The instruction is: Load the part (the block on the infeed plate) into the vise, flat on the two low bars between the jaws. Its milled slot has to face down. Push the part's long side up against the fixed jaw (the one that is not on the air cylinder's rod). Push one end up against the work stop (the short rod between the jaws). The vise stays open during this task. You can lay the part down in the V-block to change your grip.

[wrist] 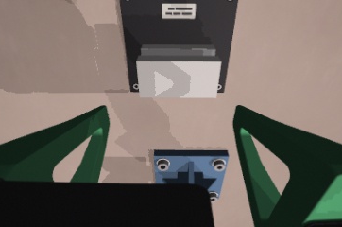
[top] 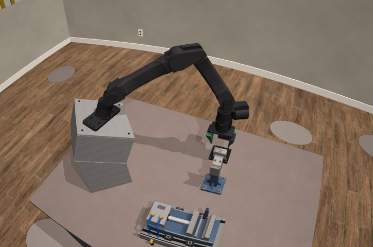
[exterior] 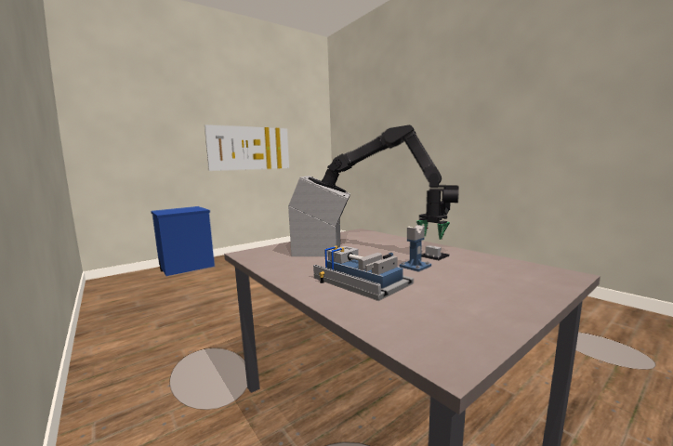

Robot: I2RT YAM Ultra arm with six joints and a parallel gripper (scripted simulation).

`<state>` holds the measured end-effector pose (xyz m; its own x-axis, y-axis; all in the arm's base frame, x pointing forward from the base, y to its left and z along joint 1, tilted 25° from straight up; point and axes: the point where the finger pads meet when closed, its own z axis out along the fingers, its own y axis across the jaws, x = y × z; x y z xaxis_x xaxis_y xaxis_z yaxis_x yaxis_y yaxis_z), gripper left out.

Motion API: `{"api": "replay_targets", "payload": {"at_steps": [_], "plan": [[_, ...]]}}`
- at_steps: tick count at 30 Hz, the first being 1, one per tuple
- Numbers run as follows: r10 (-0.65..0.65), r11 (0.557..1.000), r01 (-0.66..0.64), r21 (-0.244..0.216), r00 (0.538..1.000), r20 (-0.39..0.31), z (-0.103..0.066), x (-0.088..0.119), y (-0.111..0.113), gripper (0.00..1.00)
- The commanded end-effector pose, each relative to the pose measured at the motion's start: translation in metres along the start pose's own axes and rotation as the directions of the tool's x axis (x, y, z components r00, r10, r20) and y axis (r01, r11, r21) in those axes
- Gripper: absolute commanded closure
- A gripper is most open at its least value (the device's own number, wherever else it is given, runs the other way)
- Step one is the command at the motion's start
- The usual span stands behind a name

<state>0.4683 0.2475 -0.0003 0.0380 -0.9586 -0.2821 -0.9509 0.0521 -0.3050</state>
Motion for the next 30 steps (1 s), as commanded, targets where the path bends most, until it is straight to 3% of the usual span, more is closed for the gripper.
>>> {"api": "replay_targets", "payload": {"at_steps": [1, 26, 30], "plan": [[0.0, 0.999, -0.001, 0.036, 1.0, 0.02, 0.004, -0.008, -0.014, 0.19], [-0.003, 1.0, 0.003, 0.02, 1.0, 0.014, 0.043, -0.009, -0.009, 0.19], [-0.004, 0.999, 0.004, 0.034, 1.0, 0.022, 0.048, -0.011, -0.013, 0.19]]}}
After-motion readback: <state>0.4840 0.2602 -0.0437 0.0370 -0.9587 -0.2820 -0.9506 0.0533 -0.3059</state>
